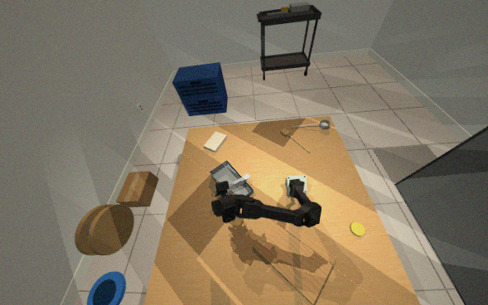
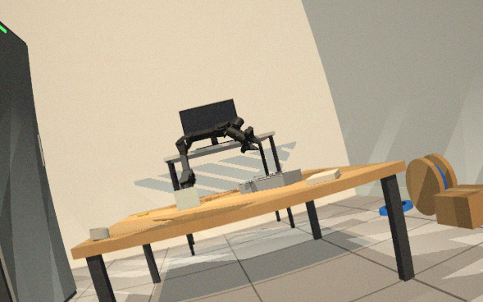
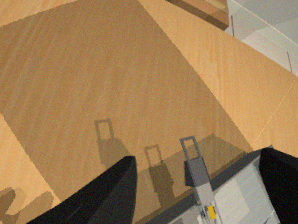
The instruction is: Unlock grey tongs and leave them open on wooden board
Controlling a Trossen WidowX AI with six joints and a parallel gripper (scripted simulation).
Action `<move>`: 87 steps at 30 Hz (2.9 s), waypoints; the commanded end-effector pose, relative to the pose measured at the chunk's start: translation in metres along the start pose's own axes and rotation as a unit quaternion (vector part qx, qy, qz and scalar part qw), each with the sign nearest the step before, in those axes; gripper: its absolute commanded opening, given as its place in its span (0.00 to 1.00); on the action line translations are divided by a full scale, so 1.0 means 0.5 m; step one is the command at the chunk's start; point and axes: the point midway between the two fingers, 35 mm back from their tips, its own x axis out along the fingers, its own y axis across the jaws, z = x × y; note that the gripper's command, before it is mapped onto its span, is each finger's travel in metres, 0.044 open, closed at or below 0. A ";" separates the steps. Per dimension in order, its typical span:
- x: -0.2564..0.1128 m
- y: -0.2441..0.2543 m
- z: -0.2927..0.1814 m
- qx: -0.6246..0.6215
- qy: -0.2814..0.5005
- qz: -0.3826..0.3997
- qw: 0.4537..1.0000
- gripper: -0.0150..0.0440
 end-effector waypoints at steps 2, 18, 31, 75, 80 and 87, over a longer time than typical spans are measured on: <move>0.082 -0.047 -0.100 -0.077 0.080 0.012 0.994 0.69; 0.181 -0.095 -0.289 -0.223 0.207 0.078 0.949 0.69; 0.201 -0.095 -0.296 -0.223 0.207 0.078 0.949 0.69; 0.325 -0.085 -0.356 -0.223 0.206 0.078 0.950 0.69; 0.321 -0.085 -0.350 -0.225 0.204 0.081 0.950 0.51; 0.321 -0.085 -0.350 -0.225 0.204 0.081 0.950 0.43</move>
